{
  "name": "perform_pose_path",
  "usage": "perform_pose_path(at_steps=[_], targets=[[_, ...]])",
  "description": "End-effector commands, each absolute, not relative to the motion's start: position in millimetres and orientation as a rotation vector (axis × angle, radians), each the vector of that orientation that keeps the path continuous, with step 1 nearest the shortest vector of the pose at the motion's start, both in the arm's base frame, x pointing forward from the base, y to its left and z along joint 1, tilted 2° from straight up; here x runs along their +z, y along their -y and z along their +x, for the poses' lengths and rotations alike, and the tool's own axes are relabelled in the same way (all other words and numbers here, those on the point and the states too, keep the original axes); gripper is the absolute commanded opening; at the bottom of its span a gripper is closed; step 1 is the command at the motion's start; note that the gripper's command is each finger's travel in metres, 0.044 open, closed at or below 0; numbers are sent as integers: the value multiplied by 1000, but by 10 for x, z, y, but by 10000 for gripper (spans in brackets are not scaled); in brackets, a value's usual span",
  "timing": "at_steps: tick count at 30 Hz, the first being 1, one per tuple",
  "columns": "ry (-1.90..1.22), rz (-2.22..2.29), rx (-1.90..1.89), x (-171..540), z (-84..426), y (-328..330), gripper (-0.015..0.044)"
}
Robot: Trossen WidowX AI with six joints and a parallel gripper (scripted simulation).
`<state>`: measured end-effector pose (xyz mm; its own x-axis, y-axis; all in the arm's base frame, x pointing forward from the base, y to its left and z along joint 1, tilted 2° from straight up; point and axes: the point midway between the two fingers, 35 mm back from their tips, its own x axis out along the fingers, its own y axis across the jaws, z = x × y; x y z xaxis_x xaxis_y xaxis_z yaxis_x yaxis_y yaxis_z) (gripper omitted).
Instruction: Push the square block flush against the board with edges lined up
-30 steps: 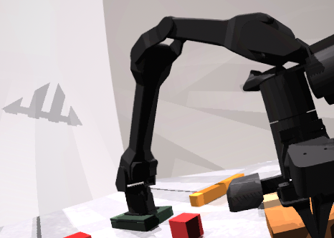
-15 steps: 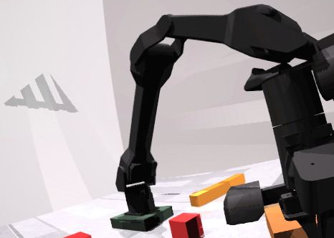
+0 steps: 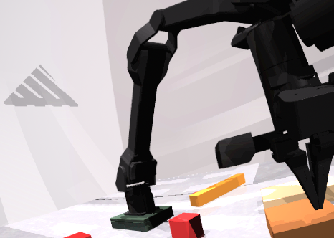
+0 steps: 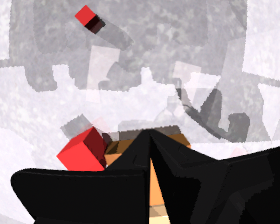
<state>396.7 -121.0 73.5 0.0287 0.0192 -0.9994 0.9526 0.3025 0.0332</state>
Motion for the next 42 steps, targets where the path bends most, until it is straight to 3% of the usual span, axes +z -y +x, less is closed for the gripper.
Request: perform_pose_path(at_steps=[1, 7, 42], targets=[[-1346, 999, -957, 697, 3936, 1121, 0], [-1368, 951, -909, 147, 3943, 1106, 0], [-1370, 954, -908, 159, 3840, 731, 0]])
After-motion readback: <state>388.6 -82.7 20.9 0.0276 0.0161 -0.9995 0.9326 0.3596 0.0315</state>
